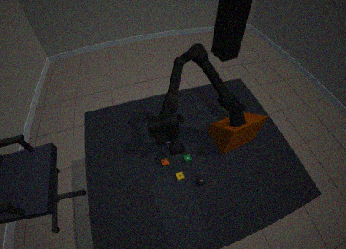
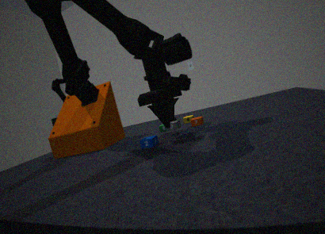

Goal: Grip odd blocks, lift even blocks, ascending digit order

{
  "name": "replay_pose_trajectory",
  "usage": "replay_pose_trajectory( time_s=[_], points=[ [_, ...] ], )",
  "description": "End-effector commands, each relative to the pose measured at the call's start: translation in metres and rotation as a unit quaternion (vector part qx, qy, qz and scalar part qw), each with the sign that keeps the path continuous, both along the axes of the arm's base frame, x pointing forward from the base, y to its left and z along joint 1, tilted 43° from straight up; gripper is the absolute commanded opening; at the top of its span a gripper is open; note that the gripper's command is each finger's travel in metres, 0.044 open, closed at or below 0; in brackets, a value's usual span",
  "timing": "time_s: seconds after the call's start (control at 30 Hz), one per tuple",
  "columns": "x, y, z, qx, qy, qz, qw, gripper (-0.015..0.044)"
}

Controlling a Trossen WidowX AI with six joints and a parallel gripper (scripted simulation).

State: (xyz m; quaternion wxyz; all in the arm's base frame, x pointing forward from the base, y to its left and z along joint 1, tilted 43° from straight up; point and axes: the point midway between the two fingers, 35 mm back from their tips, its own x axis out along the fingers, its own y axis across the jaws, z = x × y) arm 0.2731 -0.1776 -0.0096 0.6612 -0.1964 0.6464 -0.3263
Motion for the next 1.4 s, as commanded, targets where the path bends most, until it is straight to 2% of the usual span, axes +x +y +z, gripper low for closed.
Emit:
replay_pose_trajectory(
  time_s=[0.0,0.8,1.17,1.27,1.37],
  points=[
    [0.000,0.000,0.001,-0.001,-0.002,-0.002,1.000,0.0120],
    [-0.001,-0.011,-0.010,-0.002,-0.002,-0.002,1.000,0.0120],
    [-0.001,-0.011,-0.010,-0.002,-0.002,-0.002,1.000,0.0400],
    [0.000,-0.009,-0.008,-0.001,-0.002,-0.002,1.000,0.0400],
    [0.002,0.012,0.014,-0.001,-0.002,-0.002,1.000,0.0400]
  ],
)
